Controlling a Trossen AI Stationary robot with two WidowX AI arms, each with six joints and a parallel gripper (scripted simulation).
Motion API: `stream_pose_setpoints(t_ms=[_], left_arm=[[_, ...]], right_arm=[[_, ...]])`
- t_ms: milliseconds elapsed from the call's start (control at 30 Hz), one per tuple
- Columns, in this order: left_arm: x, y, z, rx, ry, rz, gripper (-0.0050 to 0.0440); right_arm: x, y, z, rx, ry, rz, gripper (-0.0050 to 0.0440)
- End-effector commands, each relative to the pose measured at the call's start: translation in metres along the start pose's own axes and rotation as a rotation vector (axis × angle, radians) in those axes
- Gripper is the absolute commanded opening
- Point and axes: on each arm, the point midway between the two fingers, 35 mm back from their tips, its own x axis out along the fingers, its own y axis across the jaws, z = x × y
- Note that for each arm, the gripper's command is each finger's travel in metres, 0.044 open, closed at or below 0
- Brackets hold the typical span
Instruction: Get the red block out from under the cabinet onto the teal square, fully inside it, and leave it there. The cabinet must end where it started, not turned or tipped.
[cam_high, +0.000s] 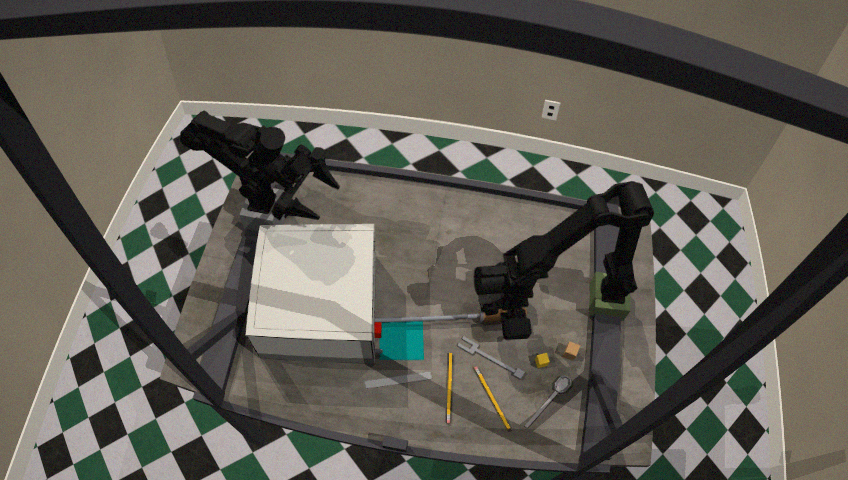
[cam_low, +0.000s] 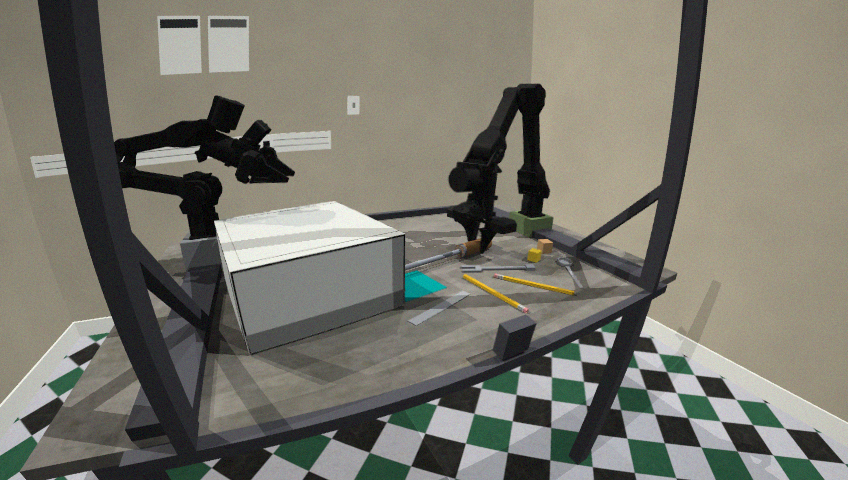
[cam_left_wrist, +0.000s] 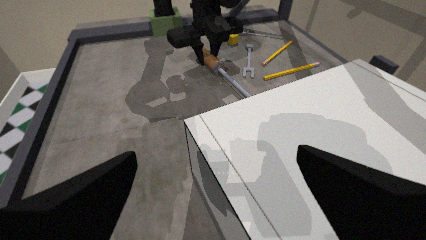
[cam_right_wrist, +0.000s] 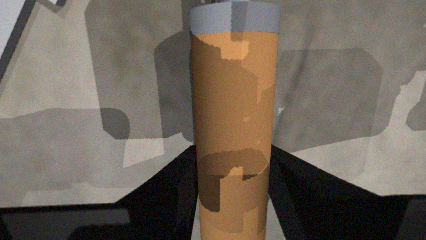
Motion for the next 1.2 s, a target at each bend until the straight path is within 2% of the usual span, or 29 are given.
stream_pose_setpoints(t_ms=[0,167,433,700,767,1167], left_arm=[[-0.002,0.0,0.004,-0.001,-0.008,0.0,0.044],[-0.002,0.0,0.004,-0.001,-0.008,0.0,0.044],[-0.002,0.0,0.004,-0.001,-0.008,0.0,0.044],[-0.002,0.0,0.004,-0.001,-0.008,0.0,0.044],[-0.002,0.0,0.004,-0.001,-0.008,0.0,0.044],[-0.002,0.0,0.004,-0.001,-0.008,0.0,0.044]], right_arm=[[0.003,0.003,-0.025,0.006,0.041,0.006,0.0118],[0.0,0.003,-0.039,0.006,0.042,0.007,0.0118],[-0.004,0.004,-0.047,0.006,0.041,0.007,0.0118],[-0.005,0.004,-0.045,0.007,0.047,0.006,0.0118],[-0.013,0.005,-0.042,0.006,0.029,0.008,0.0118],[-0.009,0.005,-0.044,0.008,0.047,0.004,0.0118]])
